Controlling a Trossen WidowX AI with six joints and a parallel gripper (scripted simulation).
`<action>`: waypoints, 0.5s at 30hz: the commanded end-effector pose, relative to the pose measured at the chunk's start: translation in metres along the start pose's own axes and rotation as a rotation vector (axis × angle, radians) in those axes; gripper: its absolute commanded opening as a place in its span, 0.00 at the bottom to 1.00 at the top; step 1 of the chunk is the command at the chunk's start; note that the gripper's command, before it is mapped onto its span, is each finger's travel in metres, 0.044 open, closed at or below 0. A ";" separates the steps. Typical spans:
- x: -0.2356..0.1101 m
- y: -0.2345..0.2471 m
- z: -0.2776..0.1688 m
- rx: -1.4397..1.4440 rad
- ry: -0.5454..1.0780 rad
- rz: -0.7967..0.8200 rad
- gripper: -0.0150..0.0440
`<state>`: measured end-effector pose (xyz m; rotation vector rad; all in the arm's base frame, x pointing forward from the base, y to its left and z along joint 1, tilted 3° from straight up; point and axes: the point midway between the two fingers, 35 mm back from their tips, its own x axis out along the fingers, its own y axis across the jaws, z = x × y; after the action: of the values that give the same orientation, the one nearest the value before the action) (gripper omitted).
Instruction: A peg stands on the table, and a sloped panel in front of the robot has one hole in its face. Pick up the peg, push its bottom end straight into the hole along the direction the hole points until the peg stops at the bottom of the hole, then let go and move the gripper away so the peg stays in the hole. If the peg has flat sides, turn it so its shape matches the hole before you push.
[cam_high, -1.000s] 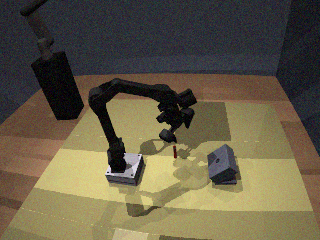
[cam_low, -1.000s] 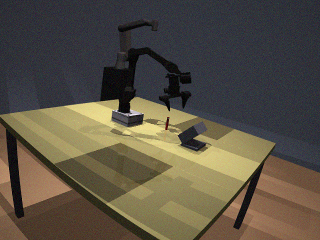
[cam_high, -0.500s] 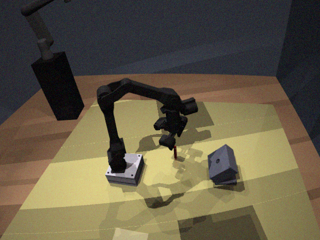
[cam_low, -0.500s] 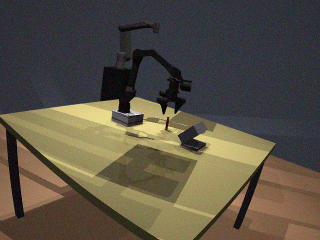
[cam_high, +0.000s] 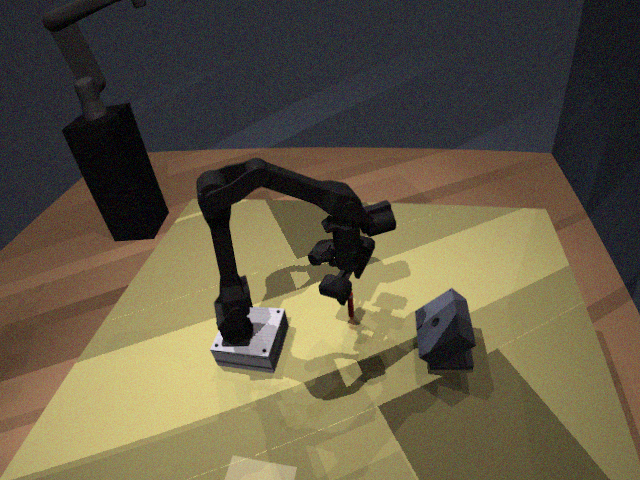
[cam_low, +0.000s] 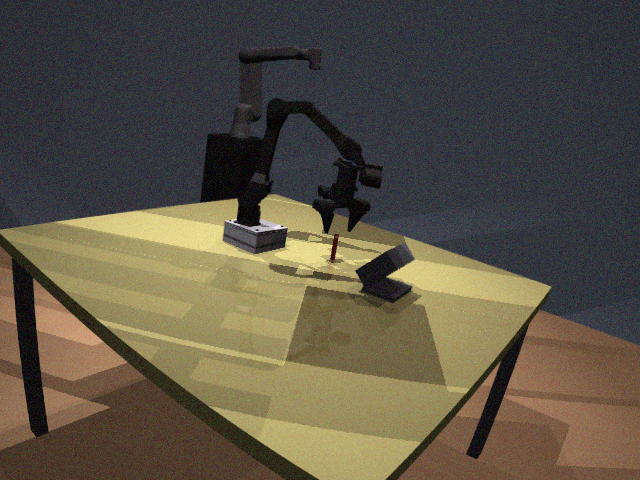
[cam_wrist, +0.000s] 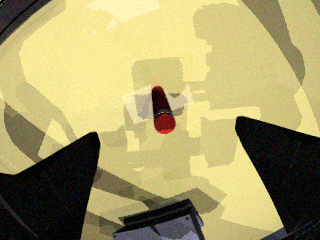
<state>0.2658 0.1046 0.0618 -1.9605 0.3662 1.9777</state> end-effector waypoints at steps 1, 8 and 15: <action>0.007 0.001 0.000 -0.006 0.001 0.005 1.00; 0.019 0.001 -0.001 -0.006 0.001 0.005 1.00; 0.030 0.001 0.000 -0.006 0.001 0.006 1.00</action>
<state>0.2662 0.1059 0.0371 -1.9625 0.3628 1.9807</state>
